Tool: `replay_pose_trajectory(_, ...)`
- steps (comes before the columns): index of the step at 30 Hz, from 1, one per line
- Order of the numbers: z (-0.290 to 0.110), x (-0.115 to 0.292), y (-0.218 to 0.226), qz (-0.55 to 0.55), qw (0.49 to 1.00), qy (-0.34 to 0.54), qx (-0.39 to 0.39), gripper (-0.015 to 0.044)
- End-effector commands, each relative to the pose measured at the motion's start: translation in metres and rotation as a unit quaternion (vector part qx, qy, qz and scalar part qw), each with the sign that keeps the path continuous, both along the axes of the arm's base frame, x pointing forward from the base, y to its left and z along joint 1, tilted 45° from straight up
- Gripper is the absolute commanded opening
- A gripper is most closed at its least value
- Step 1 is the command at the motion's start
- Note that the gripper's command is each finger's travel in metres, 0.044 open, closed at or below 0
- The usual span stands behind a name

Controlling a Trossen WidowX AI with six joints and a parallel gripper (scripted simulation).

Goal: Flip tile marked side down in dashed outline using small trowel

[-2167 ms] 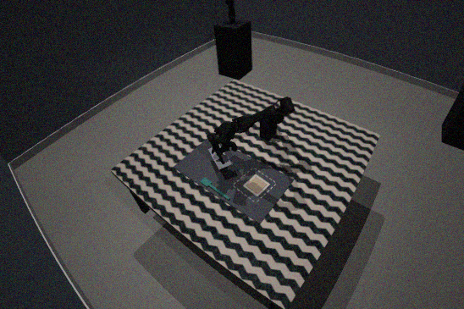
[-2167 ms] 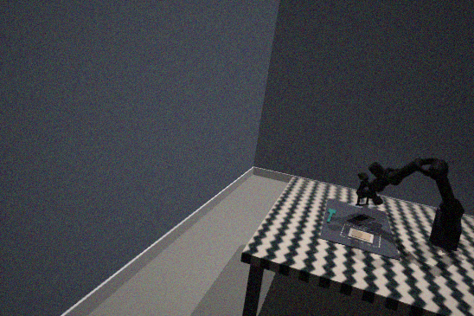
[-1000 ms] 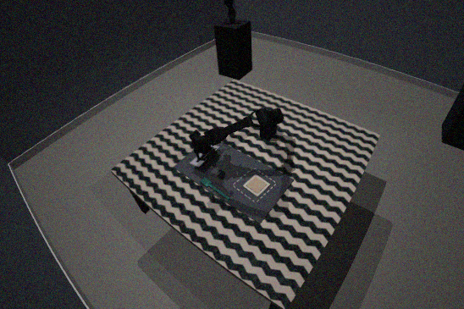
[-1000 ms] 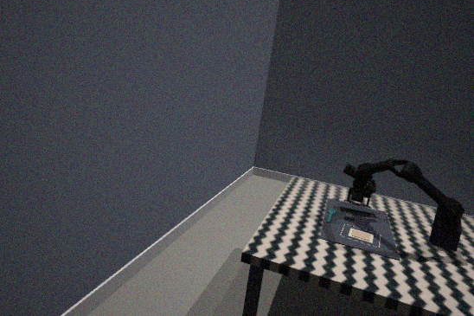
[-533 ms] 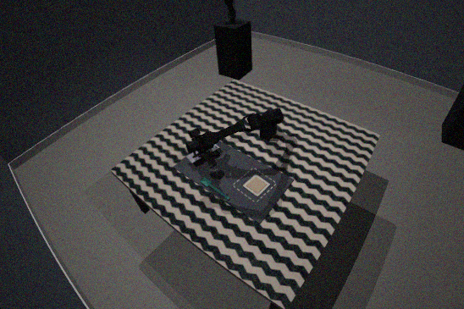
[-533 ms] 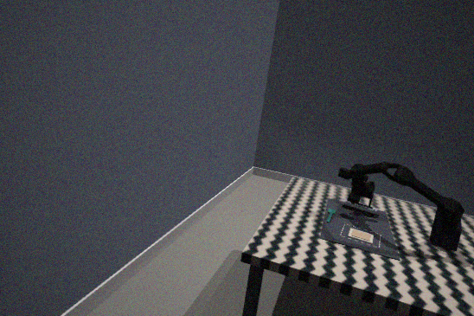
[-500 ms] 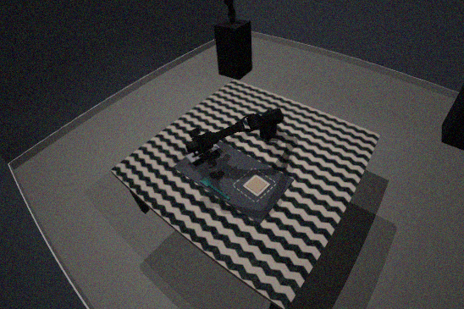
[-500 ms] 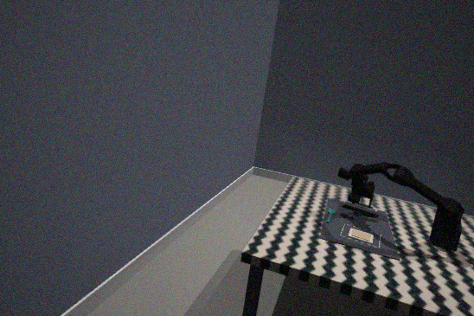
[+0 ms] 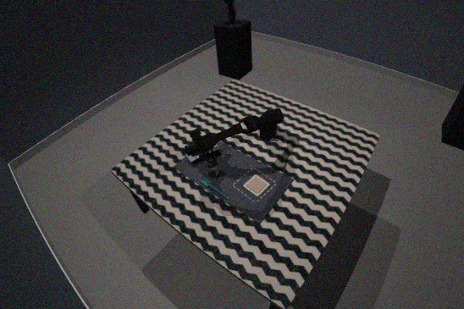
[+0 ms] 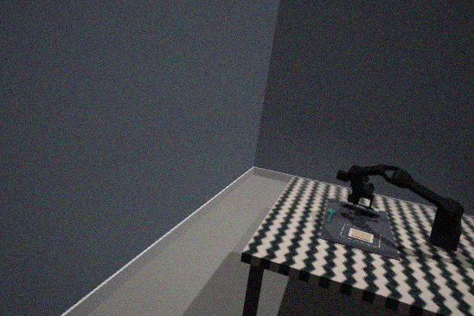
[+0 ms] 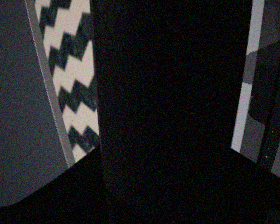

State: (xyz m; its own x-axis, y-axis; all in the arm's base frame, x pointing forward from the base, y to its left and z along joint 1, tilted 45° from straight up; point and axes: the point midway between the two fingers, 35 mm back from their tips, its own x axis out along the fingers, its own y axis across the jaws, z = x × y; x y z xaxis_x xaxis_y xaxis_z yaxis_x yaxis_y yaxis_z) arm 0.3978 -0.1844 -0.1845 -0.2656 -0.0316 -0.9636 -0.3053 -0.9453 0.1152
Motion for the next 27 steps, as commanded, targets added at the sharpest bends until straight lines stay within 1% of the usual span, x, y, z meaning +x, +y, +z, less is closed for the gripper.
replay_pose_trajectory(1, -0.004, 0.001, -0.001, -0.004, 1.000, -0.001, -0.006, 0.0000)
replay_pose_trajectory(17, -0.021, 0.003, 0.015, -0.004, 1.000, -0.001, -0.005, 0.0000)
replay_pose_trajectory(27, -0.021, 0.003, 0.015, -0.004, 1.000, -0.001, -0.005, 0.0263)
